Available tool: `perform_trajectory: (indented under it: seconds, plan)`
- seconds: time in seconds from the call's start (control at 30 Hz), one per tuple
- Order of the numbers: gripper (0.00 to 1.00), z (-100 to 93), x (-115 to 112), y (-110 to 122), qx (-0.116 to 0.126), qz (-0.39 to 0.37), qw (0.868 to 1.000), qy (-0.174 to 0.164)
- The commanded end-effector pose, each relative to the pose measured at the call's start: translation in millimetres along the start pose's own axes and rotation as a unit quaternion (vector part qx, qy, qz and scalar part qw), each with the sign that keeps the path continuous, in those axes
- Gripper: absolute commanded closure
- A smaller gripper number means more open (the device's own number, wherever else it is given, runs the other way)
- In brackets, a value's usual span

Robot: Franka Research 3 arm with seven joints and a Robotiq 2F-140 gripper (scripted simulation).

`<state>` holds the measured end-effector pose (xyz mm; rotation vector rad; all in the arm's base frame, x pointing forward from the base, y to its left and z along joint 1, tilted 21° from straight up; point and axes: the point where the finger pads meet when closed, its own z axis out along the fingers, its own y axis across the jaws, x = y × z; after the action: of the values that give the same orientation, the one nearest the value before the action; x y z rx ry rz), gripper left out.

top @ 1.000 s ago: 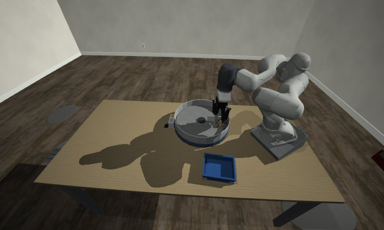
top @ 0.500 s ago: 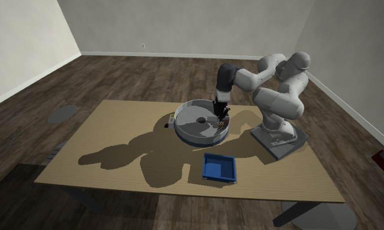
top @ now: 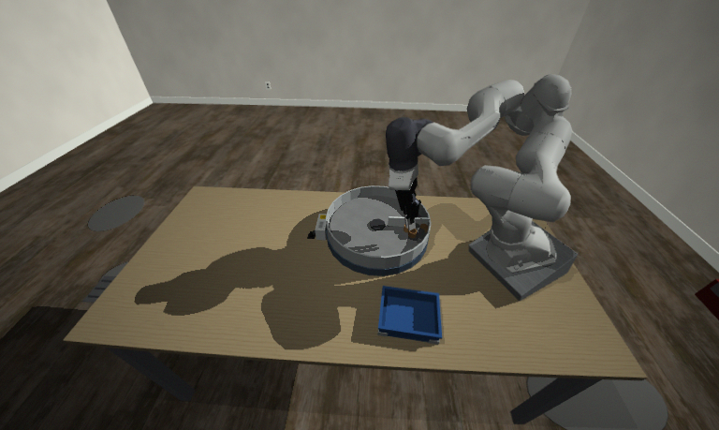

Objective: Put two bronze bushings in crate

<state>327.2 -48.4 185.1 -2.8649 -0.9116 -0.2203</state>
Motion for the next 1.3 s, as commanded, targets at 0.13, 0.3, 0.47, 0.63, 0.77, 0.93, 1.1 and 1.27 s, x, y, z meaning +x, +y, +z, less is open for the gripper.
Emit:
perform_trajectory:
  seconds: [0.13,0.3,0.47,0.63,0.77,0.93,1.1,1.27]
  plan:
    - [0.94,0.2,-4,0,0.033,0.118,0.992,-0.039]
    - [0.94,0.4,-7,3,0.05,0.162,0.983,-0.063]
    - [0.94,0.5,-11,6,0.069,0.212,0.97,-0.091]
    - [0.94,0.6,-14,10,0.09,0.265,0.953,-0.12]
    - [0.94,0.7,-17,12,0.106,0.307,0.935,-0.144]
    - [0.94,0.9,-20,15,0.124,0.353,0.912,-0.17]
    - [0.94,1.1,-24,19,0.144,0.404,0.881,-0.198]
    - [0.94,1.0,-25,20,0.149,0.418,0.872,-0.207]
